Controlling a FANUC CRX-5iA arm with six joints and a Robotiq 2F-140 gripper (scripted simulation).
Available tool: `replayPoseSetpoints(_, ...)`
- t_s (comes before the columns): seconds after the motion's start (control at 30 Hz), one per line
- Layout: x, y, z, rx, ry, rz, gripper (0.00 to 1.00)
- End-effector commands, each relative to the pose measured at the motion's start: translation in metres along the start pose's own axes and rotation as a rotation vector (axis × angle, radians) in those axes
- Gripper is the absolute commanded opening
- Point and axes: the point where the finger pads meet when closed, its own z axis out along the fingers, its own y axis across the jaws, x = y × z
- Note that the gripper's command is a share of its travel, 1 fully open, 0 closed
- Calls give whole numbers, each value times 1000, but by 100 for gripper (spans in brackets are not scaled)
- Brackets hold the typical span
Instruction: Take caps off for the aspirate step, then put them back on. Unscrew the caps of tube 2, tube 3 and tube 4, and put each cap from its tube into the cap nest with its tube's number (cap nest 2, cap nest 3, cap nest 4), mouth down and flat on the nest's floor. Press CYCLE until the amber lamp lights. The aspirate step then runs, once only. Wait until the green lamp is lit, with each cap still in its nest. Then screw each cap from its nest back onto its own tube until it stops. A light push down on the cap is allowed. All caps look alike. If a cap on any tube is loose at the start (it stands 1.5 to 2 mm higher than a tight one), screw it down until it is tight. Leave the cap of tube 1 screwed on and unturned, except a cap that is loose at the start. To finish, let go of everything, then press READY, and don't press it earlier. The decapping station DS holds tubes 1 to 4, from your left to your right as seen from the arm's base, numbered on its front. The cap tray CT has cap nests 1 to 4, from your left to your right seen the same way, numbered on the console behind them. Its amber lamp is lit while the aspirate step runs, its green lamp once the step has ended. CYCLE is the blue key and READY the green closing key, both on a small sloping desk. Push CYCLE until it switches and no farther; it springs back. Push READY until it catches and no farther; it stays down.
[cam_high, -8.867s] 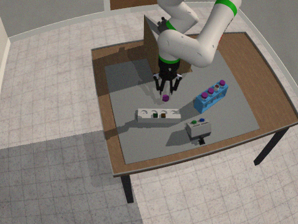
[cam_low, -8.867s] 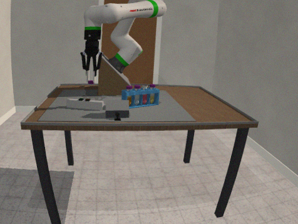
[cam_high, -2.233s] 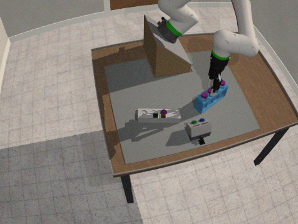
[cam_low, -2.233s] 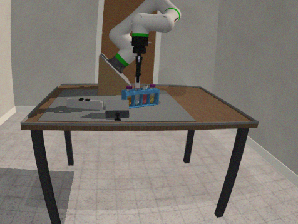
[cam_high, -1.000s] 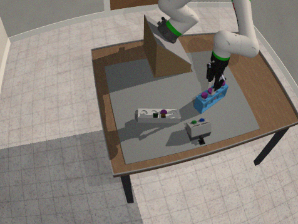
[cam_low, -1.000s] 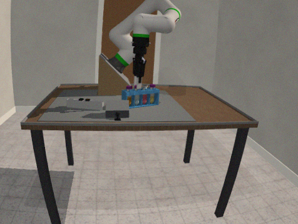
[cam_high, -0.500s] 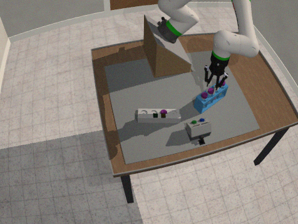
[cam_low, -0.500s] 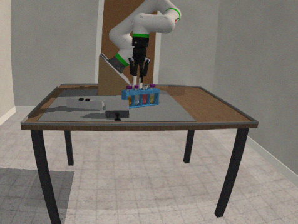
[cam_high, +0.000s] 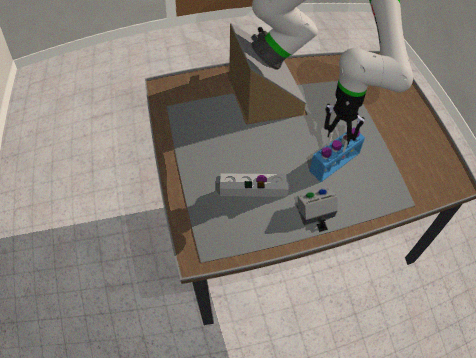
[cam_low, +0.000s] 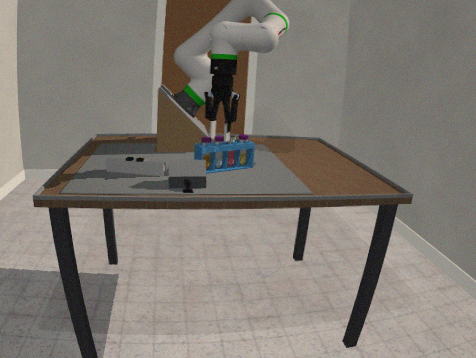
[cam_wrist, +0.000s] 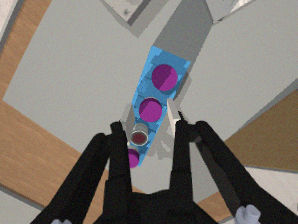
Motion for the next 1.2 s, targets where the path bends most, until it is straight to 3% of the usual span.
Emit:
replayPoseSetpoints(0.0,0,0,0,0,1,147,35)
replayPoseSetpoints(0.07,0,0,0,0,1,314,35)
replayPoseSetpoints(0.47,0,0,0,1,0,887,35)
replayPoseSetpoints(0.53,0,0,0,1,0,887,35)
replayPoseSetpoints(0.6,0,0,0,0,1,1028,35)
replayPoseSetpoints(0.8,0,0,0,0,1,1028,35)
replayPoseSetpoints(0.83,0,0,0,0,1,1028,0)
replayPoseSetpoints(1.17,0,0,0,0,1,1028,0)
